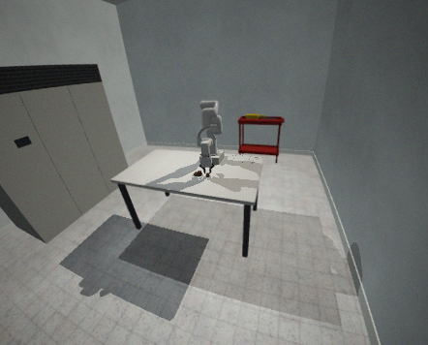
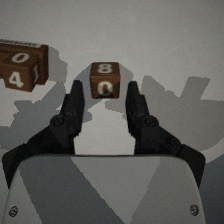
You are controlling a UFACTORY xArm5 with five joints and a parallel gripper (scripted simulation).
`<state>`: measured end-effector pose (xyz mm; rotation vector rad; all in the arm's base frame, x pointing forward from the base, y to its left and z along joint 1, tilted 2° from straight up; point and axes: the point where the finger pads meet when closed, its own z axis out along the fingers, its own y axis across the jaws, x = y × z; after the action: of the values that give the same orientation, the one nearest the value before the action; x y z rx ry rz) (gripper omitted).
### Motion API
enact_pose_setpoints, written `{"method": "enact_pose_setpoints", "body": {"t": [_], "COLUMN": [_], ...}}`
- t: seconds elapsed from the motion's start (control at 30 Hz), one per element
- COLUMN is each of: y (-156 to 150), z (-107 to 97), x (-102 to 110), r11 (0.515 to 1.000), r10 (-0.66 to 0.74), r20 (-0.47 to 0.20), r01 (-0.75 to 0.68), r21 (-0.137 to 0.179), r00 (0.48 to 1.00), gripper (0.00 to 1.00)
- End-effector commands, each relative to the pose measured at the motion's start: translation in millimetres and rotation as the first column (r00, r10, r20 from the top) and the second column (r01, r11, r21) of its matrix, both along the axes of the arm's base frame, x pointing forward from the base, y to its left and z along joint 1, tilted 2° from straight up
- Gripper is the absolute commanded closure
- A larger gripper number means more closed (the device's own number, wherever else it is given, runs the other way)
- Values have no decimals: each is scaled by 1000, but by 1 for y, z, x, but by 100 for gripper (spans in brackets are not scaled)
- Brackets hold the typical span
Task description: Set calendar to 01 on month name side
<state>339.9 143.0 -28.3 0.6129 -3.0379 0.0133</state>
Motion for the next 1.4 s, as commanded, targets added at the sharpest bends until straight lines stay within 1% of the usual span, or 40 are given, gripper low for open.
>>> {"method": "enact_pose_setpoints", "body": {"t": [0.0, 1.13, 1.23, 1.37], "y": [0, 1, 1, 1], "z": [1, 1, 4, 14], "x": [1, 1, 1, 2], "r11": [1000, 1000, 1000, 1000], "r10": [0, 0, 0, 0], "r20": [3, 3, 3, 3], "r01": [0, 0, 0, 0], "r21": [1, 1, 1, 1], "r00": [1000, 1000, 1000, 1000], "gripper": [53, 53, 53, 53]}}
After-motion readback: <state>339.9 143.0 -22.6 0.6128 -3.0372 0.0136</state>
